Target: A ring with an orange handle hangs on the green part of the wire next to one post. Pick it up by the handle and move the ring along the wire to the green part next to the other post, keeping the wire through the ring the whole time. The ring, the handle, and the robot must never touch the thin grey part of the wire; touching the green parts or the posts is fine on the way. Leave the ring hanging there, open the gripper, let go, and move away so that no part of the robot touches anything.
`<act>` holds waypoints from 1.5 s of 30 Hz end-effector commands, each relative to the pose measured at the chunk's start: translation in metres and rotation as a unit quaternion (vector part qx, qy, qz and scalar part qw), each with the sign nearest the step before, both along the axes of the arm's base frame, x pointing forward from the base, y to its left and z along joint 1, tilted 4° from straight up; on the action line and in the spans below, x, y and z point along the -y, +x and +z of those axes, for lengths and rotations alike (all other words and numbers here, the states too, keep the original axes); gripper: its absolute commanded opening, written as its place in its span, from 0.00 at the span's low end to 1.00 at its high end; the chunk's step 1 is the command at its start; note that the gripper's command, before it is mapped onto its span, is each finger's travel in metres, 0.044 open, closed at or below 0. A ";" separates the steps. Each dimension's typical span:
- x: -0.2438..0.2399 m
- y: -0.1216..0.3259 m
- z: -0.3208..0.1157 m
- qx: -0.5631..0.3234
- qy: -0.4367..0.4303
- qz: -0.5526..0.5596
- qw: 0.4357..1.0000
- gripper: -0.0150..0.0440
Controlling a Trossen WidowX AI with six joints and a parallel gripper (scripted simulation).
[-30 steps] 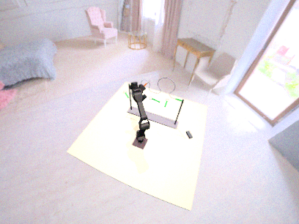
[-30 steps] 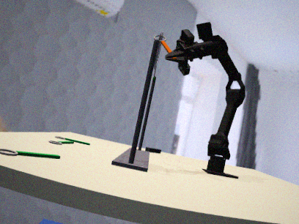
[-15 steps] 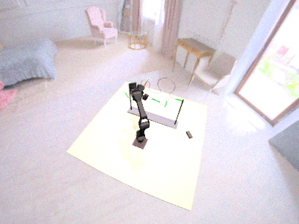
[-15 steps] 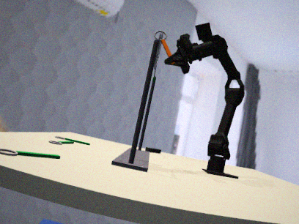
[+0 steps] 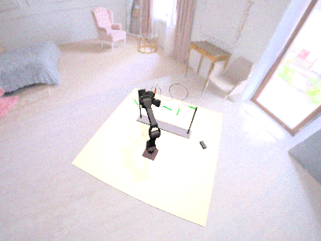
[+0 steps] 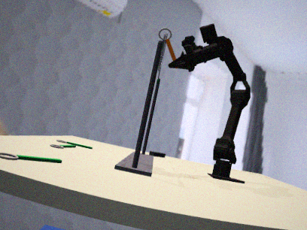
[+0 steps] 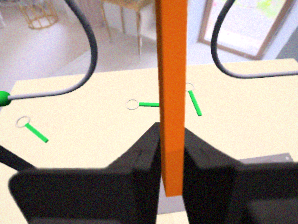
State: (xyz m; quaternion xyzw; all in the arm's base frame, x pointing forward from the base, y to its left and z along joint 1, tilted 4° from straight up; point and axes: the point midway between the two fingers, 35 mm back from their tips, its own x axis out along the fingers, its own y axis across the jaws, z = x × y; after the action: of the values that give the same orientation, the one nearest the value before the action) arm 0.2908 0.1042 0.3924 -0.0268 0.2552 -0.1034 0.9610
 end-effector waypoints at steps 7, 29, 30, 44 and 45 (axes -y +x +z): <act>0.014 -0.001 0.001 -0.010 -0.113 0.000 0.994 0.00; 0.040 -0.003 0.015 -0.027 -0.345 0.001 0.938 0.00; 0.042 -0.003 0.016 -0.027 -0.355 0.001 0.934 0.00; 0.053 -0.004 0.031 -0.037 -0.489 0.002 0.872 0.00; 0.054 -0.004 0.032 -0.038 -0.496 0.002 0.867 0.00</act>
State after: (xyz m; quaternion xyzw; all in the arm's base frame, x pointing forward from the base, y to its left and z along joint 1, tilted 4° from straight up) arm 0.2886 0.0541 0.4225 -0.4804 0.2082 -0.2067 0.8265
